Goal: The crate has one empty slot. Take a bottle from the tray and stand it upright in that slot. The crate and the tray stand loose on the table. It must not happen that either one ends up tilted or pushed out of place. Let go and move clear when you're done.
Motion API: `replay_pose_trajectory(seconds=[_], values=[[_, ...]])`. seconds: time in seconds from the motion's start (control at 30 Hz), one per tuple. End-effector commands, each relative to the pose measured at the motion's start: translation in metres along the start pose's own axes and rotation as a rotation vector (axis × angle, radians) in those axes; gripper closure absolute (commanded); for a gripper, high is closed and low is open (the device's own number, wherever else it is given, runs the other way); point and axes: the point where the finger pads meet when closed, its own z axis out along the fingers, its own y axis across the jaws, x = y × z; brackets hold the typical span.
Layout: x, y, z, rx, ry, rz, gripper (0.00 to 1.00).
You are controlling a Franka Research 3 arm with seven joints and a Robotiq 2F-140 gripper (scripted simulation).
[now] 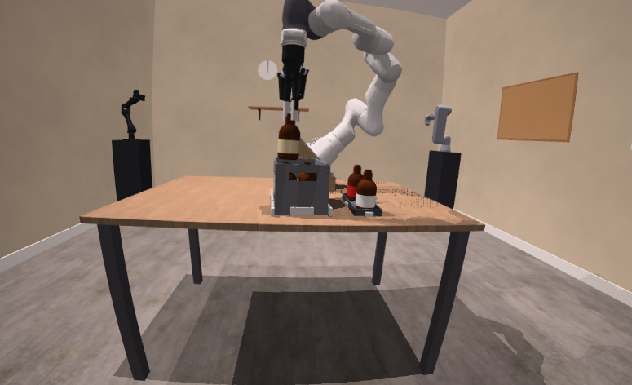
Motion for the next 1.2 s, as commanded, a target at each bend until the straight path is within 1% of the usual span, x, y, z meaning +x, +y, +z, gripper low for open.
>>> replay_pose_trajectory(seconds=[0.0, 0.67, 1.17], values=[[0.0006, -0.0029, -0.0031, 0.005, 0.004, 0.0, 1.0], [0.0006, -0.0029, -0.0021, 0.005, 0.004, 0.0, 1.0], [0.0006, -0.0034, 0.0067, 0.005, 0.004, 0.0, 1.0]])
